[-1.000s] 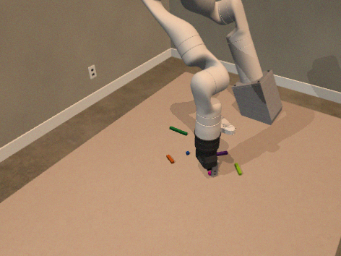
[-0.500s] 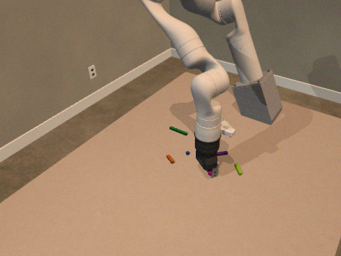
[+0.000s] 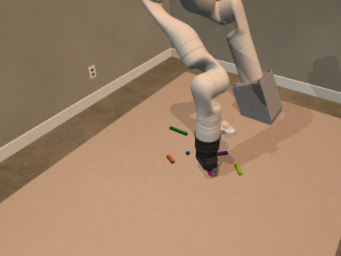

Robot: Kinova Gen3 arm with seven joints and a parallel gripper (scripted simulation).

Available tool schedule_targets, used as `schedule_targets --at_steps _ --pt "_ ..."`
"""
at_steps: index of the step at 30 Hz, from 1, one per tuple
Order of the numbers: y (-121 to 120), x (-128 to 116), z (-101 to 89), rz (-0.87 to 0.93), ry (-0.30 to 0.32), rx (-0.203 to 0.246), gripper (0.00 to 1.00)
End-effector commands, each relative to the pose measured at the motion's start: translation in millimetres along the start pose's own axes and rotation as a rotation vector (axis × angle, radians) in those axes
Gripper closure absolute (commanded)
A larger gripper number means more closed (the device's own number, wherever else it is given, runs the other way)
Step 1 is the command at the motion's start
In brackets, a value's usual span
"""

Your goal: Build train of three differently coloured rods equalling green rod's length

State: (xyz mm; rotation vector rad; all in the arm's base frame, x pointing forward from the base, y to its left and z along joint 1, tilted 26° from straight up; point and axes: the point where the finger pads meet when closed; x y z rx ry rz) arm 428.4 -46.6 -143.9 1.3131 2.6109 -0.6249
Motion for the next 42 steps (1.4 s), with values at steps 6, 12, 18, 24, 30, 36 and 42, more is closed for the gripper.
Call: schedule_targets --at_steps 6,12,18,24,30,36,42 --pt "0.8 -0.3 -0.9 0.000 -0.001 -0.002 0.46" --pt "0.8 -0.3 -0.9 0.000 -0.001 -0.002 0.46" --pt "0.8 -0.3 -0.9 0.000 -0.001 -0.002 0.76" --pt "0.8 -0.3 -0.9 0.000 -0.001 -0.002 0.76" --pt "0.8 -0.3 -0.9 0.000 -0.001 -0.002 0.76" --pt "0.8 -0.3 -0.9 0.000 -0.001 -0.002 0.76" --pt "0.8 -0.3 -0.9 0.000 -0.001 -0.002 0.76"
Point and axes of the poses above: the point where the finger pads meet when closed, its own z axis out along the fingers, its own y axis across the jaws, x = y × z, and after that the axes turned 15 degrees about z, right-handed
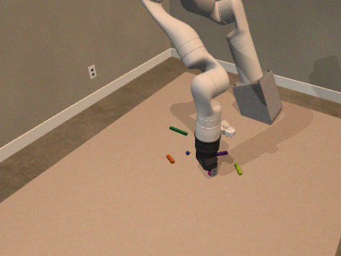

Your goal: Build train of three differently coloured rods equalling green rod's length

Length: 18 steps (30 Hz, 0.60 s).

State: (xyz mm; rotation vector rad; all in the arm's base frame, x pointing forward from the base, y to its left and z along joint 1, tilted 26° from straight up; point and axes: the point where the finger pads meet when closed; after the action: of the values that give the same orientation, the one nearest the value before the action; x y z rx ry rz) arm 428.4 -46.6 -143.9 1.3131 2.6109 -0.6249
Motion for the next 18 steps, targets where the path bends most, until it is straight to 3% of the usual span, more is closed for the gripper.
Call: schedule_targets --at_steps 1,14,18 --pt "0.8 -0.3 -0.9 0.000 -0.001 -0.002 0.76" --pt "0.8 -0.3 -2.5 0.000 -0.001 -0.002 0.76" --pt "0.8 -0.2 -16.2 0.000 -0.001 -0.002 0.76"
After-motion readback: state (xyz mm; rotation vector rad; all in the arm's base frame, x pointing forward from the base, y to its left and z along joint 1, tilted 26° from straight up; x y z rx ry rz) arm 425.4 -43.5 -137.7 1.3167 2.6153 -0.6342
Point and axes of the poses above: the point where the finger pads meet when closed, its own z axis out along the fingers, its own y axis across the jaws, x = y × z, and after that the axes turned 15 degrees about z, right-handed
